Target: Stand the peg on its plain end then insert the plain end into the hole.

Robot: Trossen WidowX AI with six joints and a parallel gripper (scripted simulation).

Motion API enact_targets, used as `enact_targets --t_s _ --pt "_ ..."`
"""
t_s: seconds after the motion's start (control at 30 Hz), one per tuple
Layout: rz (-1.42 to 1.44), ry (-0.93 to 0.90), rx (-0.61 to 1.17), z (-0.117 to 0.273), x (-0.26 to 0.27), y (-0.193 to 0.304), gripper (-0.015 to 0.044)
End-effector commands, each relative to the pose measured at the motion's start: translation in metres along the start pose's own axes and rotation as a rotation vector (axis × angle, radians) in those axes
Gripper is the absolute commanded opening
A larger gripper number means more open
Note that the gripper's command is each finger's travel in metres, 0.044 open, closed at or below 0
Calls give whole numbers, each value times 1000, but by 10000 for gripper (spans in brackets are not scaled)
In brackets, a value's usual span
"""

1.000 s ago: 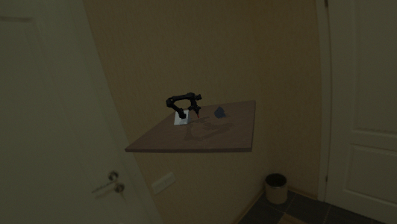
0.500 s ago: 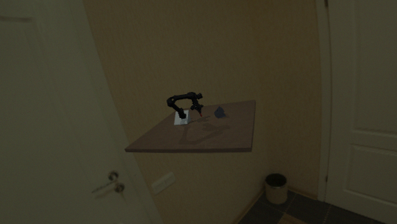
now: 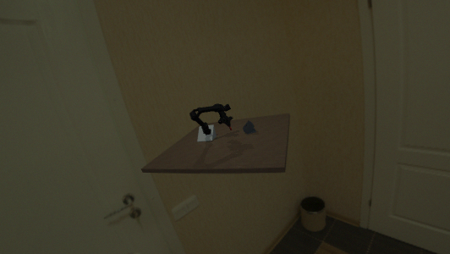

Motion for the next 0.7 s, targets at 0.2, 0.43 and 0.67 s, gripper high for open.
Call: enact_targets --t_s 0.2,0.43,0.67 --pt "82 -47 53 0 0 23 0" --pt "131 -82 84 0 1 37 0" --pt "180 -117 113 1 1 51 0"
Point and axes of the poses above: the point midway between the two fingers, 35 mm back from their tips, its own z axis back along the fingers, its own x axis across the jaws, y = z × x, the point moved 2 cm from there along z, back along the fingers, and after that the axes turned 9 degrees about z, right-handed, at the moved point
